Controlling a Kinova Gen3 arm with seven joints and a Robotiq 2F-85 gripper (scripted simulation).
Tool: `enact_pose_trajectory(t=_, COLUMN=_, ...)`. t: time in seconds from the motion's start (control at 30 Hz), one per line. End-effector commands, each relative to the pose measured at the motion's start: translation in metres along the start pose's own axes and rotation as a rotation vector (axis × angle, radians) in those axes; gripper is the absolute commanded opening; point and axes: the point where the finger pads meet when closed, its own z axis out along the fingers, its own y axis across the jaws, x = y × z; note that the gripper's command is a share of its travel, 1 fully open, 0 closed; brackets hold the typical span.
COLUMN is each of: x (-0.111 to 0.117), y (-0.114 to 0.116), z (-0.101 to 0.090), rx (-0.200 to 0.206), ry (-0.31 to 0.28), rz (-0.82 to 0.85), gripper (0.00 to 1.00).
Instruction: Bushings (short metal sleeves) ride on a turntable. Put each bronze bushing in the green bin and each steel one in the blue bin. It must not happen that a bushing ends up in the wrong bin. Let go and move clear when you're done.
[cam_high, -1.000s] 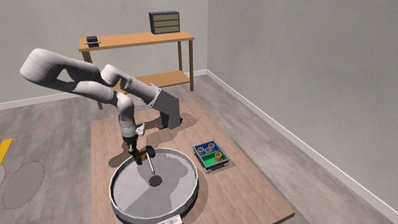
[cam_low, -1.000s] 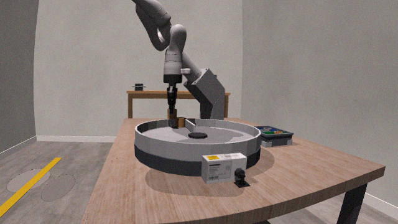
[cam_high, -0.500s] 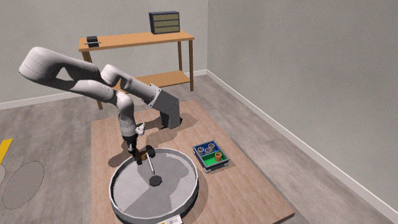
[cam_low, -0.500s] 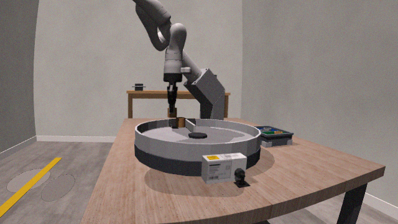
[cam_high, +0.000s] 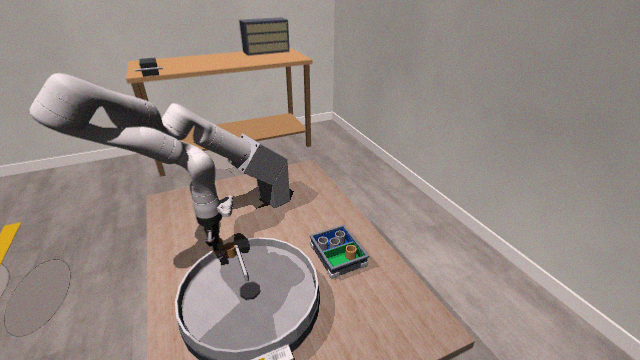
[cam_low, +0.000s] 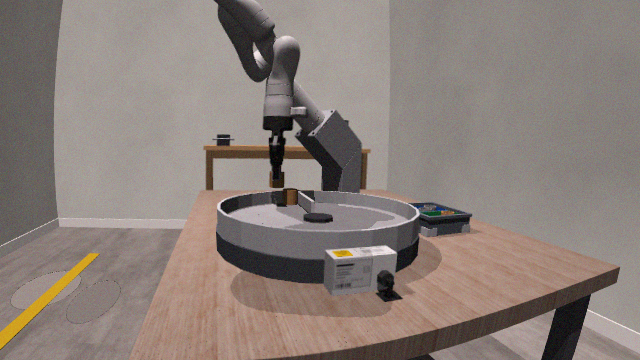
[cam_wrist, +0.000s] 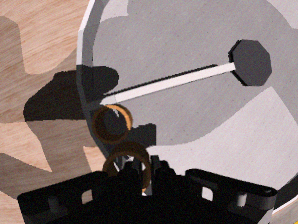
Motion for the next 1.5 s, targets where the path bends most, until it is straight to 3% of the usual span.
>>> enact_pose_trajectory(t=0.0, x=0.000, y=0.001, z=-0.002, rx=-0.003, ry=0.002, rz=0.000, gripper=0.00)
enact_pose_trajectory(t=0.4, x=0.000, y=0.001, z=-0.003, rx=-0.003, ry=0.002, rz=0.000, gripper=0.00)
enact_pose_trajectory(t=0.83, x=0.000, y=0.001, z=-0.039, rx=-0.003, ry=0.002, rz=0.000, gripper=0.00)
enact_pose_trajectory(t=1.23, x=0.000, y=0.001, z=-0.039, rx=-0.003, ry=0.002, rz=0.000, gripper=0.00)
enact_pose_trajectory(t=1.4, x=0.060, y=0.006, z=-0.039, rx=-0.002, ry=0.002, rz=0.174, gripper=0.00)
enact_pose_trajectory(t=1.47, x=0.060, y=0.006, z=-0.039, rx=-0.002, ry=0.002, rz=0.174, gripper=0.00)
